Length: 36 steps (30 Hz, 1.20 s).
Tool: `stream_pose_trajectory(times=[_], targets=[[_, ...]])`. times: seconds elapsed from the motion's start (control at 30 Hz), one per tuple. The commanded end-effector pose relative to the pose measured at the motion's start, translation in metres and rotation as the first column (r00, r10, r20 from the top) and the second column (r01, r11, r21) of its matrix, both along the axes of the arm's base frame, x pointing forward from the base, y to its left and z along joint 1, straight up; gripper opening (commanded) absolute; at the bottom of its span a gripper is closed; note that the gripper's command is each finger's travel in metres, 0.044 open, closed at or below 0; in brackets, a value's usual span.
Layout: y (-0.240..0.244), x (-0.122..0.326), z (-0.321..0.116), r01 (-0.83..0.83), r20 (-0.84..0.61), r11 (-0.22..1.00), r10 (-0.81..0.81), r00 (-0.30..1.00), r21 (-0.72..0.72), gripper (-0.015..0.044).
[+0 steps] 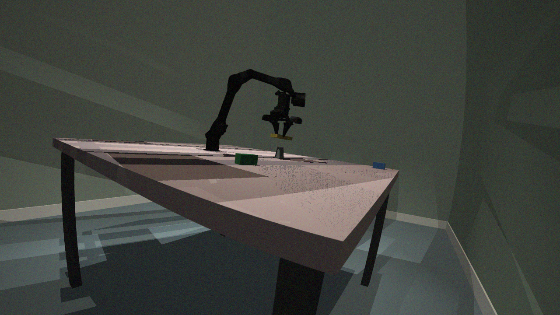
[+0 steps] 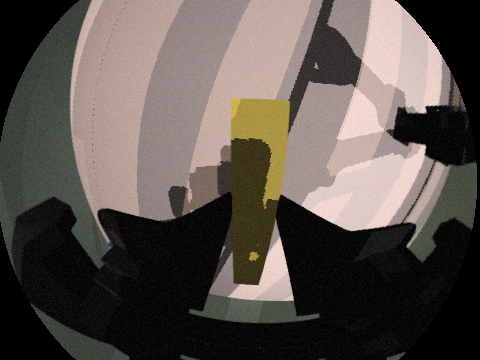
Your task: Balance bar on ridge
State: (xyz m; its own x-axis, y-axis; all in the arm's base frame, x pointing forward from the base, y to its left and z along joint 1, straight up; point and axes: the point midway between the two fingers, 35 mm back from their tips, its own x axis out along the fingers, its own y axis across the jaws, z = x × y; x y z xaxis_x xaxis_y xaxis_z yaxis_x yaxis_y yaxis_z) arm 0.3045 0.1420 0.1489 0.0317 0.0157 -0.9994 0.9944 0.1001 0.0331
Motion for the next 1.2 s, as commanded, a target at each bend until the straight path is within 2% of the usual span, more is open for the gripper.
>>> stream_pose_trajectory(times=[0.0, 0.6, 1.17], targets=[[0.0, 0.0, -0.005, 0.005, 0.001, 1.0, -0.005, 1.0, 0.0, 0.0], [0.0, -0.002, -0.033, 0.011, 0.001, 1.0, -0.011, 1.0, 0.0, 0.0], [0.0, -0.003, -0.034, 0.011, 0.001, 1.0, -0.011, 1.0, 0.0, 0.0]])
